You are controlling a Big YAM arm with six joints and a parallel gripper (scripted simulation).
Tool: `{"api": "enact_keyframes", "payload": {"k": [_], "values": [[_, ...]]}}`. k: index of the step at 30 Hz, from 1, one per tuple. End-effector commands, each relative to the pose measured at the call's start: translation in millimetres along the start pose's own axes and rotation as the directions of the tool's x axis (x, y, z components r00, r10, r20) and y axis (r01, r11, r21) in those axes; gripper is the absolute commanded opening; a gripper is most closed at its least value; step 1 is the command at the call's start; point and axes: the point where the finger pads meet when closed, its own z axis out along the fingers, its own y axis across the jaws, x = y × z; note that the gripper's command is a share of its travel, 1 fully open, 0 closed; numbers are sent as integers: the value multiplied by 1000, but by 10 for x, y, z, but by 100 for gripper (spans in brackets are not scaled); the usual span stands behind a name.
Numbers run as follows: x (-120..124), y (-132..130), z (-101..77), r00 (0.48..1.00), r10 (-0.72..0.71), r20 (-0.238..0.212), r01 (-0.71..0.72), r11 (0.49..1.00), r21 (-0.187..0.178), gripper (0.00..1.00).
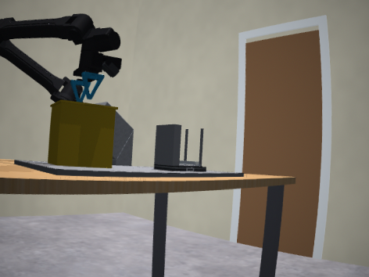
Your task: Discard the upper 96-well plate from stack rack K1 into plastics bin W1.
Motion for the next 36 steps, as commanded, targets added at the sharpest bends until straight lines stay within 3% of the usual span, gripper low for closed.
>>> {"api": "enact_keyframes", "payload": {"k": [1, 19, 22, 32, 36], "values": [[30, 15, 34, 1000, 8, 0, -8, 1000, 0, 100], [30, 15, 34, 1000, 8, 0, -8, 1000, 0, 100], [1, -105, -194, 1000, 11, 12, -12, 1000, 24, 100], [-7, -100, -411, 1000, 10, 13, -10, 1000, 23, 100], [16, -98, -386, 1000, 16, 9, -16, 1000, 14, 100]]}}
